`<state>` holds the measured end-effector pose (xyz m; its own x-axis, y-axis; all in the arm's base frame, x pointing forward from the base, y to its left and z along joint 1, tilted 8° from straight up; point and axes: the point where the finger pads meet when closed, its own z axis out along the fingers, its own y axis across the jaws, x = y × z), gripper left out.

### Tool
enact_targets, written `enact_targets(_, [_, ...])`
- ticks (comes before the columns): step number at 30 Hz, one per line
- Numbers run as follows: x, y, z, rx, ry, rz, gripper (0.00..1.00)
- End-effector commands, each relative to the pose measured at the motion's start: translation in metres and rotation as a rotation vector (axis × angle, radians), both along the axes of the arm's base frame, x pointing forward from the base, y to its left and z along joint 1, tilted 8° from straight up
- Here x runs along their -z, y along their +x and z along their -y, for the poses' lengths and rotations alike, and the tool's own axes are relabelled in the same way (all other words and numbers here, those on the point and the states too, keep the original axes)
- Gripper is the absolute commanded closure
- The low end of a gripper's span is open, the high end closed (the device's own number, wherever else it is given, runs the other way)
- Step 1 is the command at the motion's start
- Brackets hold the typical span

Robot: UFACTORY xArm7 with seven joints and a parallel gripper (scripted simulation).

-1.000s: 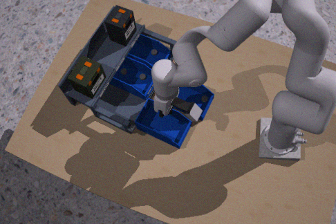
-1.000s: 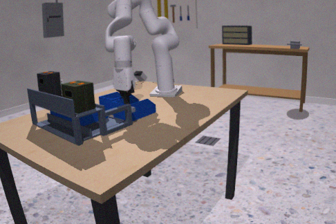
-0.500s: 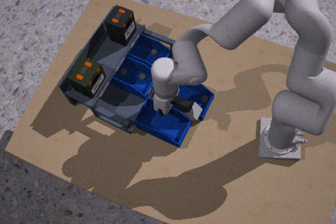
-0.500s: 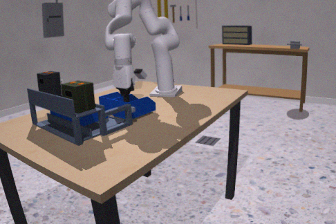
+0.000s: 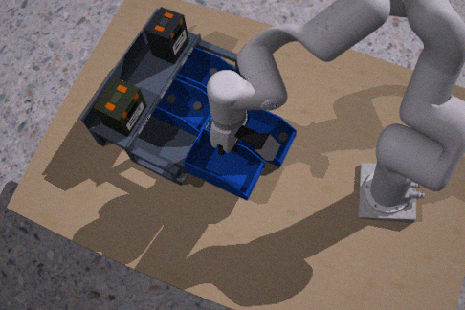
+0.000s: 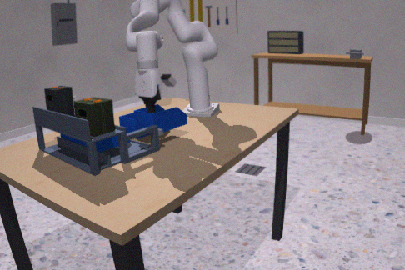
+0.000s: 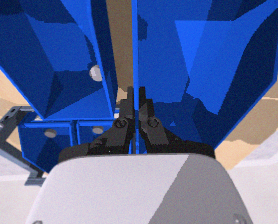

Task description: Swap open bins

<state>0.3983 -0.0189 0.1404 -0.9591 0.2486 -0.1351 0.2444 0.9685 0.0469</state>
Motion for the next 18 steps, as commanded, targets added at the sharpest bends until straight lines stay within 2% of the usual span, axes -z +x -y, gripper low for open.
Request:
enact_targets(1, [-0.013, -0.003, 0.0, -0.001, 0.0, 0.001, 1.0])
enact_targets(10, [-0.034, -0.006, 0.0, -0.001, 0.0, 0.001, 1.0])
enact_targets(18, [-0.04, -0.007, 0.0, -0.001, 0.0, 0.001, 1.0])
